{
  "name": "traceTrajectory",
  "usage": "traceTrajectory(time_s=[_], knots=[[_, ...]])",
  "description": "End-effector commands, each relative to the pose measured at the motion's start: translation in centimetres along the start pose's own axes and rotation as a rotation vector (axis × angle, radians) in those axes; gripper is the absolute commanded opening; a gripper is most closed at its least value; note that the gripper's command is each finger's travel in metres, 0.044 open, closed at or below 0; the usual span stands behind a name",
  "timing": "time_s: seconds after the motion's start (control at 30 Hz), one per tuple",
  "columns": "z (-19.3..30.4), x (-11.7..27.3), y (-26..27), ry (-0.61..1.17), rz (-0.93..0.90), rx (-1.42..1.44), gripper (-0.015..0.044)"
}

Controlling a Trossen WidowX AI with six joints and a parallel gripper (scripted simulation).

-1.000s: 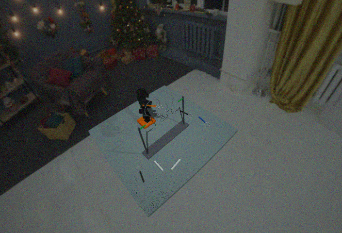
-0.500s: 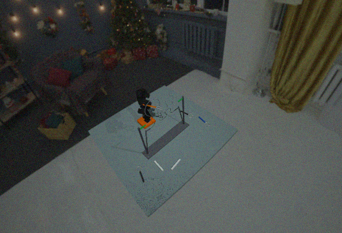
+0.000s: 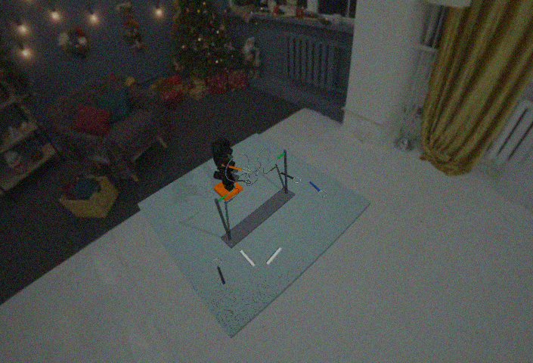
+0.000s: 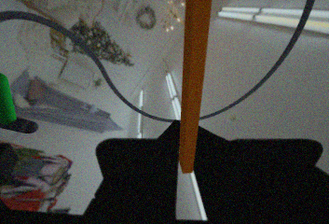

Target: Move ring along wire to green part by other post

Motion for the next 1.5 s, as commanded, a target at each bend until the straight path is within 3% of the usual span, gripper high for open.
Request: traceTrajectory(time_s=[0.0, 1.47], knots=[[0.0, 0.1, 0.6, 0.000, -0.010, -0.027, -0.0150], [-6.3, 4.5, 7.8, 0.177, -0.470, -0.869, -0.0150]])
Point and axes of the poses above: the point midway between the two fingers, 35 mm back from their tips, its own x axis back along the fingers, its own y axis across the jaws, z = x × y, the point moved 10 cm from there along x, back along the fingers, and after that the axes turned 2 degrees about x, right-handed, at the moved point
